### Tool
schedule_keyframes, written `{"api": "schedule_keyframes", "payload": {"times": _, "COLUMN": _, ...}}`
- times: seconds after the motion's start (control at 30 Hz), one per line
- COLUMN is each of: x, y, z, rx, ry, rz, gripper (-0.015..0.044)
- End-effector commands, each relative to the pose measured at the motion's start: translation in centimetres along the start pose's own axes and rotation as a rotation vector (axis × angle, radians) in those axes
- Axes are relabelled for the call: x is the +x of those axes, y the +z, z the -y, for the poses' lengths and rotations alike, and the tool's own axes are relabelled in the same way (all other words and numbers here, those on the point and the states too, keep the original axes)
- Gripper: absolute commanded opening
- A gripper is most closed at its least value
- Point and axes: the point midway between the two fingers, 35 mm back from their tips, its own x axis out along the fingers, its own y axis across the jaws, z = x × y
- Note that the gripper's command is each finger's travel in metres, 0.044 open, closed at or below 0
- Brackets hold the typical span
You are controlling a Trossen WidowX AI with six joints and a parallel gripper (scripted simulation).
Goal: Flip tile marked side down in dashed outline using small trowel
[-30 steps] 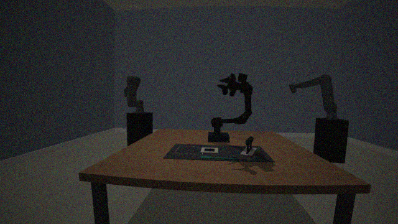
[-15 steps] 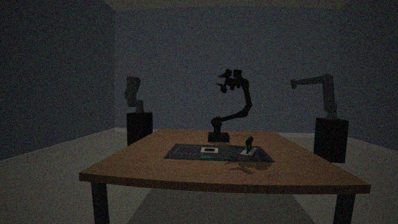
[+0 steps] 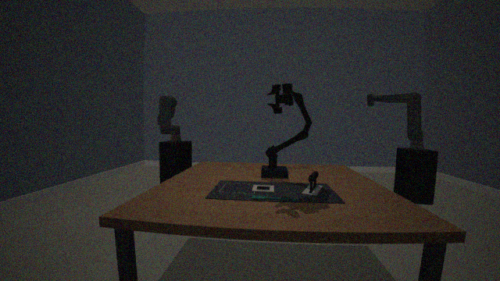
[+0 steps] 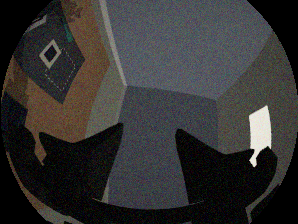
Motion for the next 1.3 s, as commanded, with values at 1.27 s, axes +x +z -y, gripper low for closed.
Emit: {"api": "schedule_keyframes", "payload": {"times": 1.27, "x": 15.6, "y": 2.8, "z": -4.4, "rx": 0.961, "ry": 0.823, "rz": 0.231, "gripper": 0.0270}}
